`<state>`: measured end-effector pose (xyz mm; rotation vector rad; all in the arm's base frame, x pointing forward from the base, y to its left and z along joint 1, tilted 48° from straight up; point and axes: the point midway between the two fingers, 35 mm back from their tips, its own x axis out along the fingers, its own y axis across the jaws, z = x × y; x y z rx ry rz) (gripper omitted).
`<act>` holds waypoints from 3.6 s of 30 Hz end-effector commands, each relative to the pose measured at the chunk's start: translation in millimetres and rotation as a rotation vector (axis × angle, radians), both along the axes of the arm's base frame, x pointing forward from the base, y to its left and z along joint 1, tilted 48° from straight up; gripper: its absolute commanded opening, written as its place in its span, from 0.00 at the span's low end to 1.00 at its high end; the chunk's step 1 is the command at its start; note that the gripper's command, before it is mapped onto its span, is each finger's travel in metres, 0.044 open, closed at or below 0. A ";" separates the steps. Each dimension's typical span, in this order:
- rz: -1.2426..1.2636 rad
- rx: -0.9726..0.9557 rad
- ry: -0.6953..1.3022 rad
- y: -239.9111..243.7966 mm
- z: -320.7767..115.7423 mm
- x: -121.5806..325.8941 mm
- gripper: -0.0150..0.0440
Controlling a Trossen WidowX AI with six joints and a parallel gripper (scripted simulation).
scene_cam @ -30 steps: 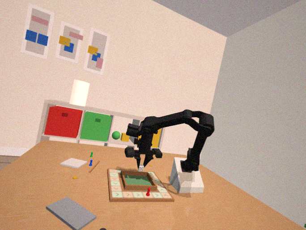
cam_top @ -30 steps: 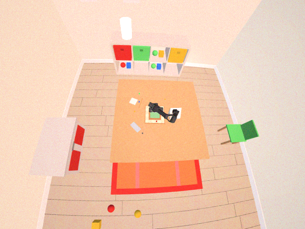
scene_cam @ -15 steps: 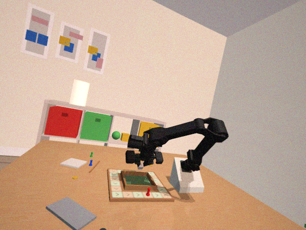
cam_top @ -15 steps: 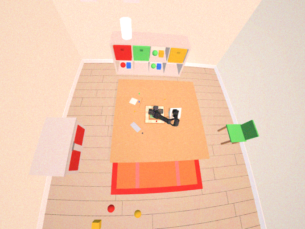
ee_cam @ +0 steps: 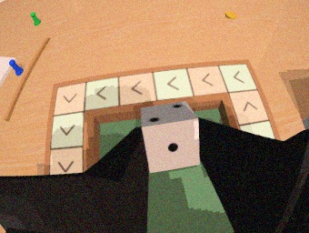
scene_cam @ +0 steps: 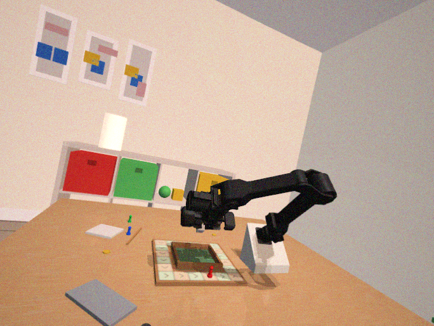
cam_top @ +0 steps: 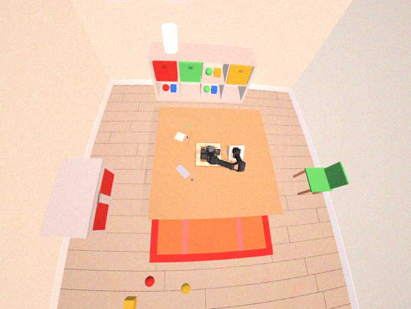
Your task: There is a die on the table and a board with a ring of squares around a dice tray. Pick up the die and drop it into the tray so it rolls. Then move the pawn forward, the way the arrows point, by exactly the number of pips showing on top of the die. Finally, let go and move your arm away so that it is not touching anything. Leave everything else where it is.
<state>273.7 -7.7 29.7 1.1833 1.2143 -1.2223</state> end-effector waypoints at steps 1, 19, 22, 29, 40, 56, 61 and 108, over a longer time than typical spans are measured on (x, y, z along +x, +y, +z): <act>0.004 -0.006 -0.005 -1.2 9.6 0.6 0.25; 0.001 -0.001 -0.002 -0.4 8.4 -0.6 0.25; 0.001 -0.001 -0.002 -0.4 8.4 -0.6 0.30; 0.001 -0.001 -0.002 -0.4 8.4 -0.6 0.61; 0.028 0.146 0.050 -24.9 19.4 -3.1 1.00; 0.164 0.776 -0.034 1.6 -6.1 -4.2 0.87; 0.790 0.775 -0.319 55.1 29.8 -6.7 0.64; 1.212 0.749 -0.525 128.7 15.4 -20.3 0.59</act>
